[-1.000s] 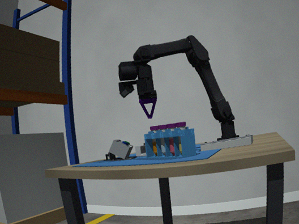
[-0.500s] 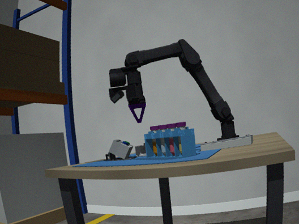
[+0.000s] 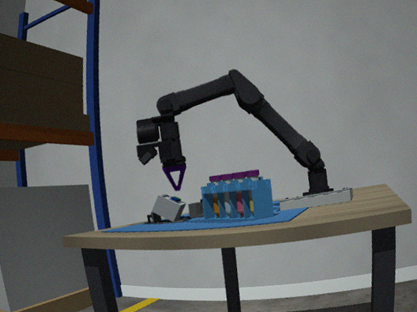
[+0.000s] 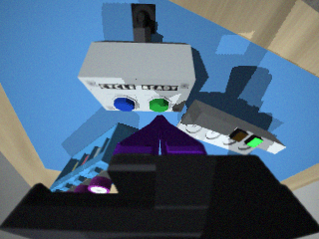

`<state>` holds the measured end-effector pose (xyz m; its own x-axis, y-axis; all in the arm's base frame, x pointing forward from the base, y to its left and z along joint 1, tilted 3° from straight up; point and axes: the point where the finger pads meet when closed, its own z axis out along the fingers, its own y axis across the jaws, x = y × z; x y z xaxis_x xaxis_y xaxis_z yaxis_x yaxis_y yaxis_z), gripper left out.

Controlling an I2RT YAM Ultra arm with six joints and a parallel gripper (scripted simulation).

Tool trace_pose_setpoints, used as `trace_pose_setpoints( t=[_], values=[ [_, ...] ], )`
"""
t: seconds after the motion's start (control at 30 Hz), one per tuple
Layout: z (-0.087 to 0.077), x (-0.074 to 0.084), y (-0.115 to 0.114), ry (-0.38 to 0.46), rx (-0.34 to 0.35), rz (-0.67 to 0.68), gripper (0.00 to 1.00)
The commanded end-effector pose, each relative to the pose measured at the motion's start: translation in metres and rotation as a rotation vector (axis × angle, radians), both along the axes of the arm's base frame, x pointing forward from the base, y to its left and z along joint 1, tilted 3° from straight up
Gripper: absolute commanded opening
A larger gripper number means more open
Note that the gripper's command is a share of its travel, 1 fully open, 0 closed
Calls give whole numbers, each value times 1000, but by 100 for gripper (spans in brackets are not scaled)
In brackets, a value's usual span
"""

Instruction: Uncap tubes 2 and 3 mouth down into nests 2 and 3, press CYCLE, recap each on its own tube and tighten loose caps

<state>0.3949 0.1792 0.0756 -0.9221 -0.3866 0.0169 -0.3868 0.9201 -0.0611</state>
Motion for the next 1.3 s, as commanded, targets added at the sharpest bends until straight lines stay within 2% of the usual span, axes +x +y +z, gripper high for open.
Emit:
trace_pose_setpoints(
  t=[0.0, 0.43, 0.53, 0.7, 1.27],
  values=[
    [14, 4, 5, -38, 19, 23, 0],
    [15, 4, 5, -38, 19, 23, 0],
    [12, 4, 5, -38, 19, 23, 0],
    [-3, 5, 4, -38, 19, 23, 0],
    [-3, 5, 4, -38, 19, 23, 0]
  ],
)
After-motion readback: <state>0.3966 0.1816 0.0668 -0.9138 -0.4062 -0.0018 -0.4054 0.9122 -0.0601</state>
